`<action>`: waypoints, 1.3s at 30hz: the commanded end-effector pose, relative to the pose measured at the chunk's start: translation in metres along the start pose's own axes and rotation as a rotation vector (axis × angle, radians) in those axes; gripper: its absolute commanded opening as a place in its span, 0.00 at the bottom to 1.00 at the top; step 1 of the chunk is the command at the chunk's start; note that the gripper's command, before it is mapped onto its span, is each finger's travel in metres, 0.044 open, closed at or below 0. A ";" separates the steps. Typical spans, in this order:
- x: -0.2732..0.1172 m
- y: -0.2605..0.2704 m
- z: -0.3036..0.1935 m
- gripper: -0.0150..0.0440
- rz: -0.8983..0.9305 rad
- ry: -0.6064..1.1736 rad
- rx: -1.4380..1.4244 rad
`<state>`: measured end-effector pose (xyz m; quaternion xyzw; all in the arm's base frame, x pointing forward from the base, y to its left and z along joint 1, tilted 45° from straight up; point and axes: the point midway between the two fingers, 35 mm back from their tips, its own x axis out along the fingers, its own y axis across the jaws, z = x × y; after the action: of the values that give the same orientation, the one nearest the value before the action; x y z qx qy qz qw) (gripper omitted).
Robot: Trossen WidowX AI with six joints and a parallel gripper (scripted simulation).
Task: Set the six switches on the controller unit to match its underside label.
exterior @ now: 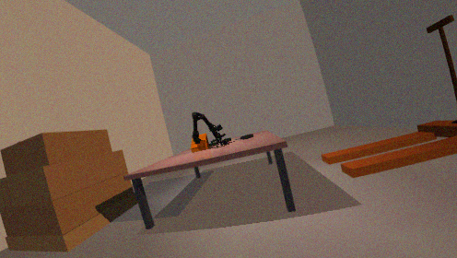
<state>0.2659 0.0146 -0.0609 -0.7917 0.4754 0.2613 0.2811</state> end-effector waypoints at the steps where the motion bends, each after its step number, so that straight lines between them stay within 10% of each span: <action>1: 0.001 -0.010 0.000 0.25 -0.010 -0.002 0.007; 34: 0.011 -0.041 -0.001 0.25 -0.011 -0.001 0.008; 39: -0.033 -0.010 0.001 0.25 -0.005 -0.005 0.007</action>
<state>0.2869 0.0287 -0.0511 -0.7877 0.4791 0.2606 0.2864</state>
